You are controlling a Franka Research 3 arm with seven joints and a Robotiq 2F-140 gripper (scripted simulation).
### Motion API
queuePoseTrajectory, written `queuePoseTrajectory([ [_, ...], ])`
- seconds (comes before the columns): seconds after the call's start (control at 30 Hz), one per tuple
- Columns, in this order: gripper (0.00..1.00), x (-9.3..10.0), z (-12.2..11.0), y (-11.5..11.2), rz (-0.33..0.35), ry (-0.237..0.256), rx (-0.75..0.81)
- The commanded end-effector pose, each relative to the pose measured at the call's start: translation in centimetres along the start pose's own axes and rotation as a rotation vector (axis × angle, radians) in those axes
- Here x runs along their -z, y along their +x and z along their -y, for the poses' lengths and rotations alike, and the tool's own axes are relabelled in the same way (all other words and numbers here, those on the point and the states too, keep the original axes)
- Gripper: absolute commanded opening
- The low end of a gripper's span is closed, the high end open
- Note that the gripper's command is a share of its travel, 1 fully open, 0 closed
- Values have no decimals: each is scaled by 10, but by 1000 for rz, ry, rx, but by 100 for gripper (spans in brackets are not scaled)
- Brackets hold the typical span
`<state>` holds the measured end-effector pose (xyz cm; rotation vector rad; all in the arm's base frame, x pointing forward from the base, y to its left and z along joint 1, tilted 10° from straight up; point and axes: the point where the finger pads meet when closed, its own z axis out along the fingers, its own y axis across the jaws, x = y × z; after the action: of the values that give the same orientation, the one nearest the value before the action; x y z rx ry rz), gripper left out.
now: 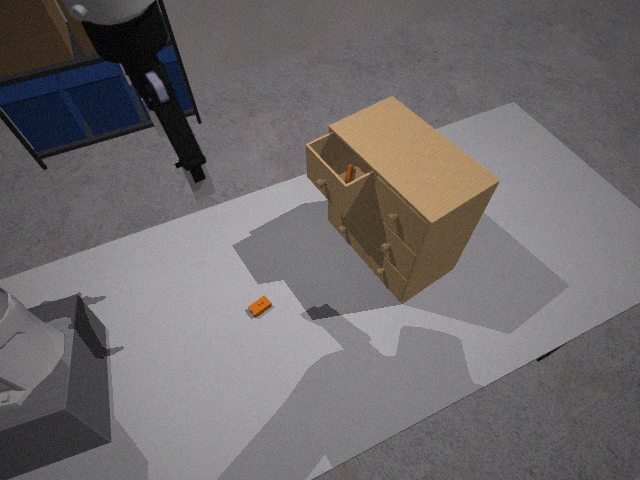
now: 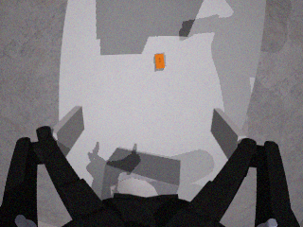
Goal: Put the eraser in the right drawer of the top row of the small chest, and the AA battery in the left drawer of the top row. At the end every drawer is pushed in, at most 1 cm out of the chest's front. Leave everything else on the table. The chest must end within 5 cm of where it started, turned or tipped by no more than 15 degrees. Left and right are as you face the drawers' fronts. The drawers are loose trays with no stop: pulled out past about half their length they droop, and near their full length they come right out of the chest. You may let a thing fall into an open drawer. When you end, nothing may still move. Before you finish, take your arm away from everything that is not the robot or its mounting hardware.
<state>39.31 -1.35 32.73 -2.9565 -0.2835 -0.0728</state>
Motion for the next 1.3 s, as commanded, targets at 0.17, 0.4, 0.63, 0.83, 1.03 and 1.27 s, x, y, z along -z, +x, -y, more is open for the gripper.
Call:
queuePoseTrajectory([
  [0.17, 100, -6, 4, -5, 2, 13, 44],
  [0.4, 100, -21, 4, 9, -115, 15, 43],
  [0.63, 100, -40, 5, 27, -260, 18, 42],
  [0.83, 100, -65, 6, 51, -449, 21, 40],
  [1.03, 100, -85, 7, 70, -605, 24, 39],
  [1.27, 100, -96, 7, 81, -692, 25, 38],
])
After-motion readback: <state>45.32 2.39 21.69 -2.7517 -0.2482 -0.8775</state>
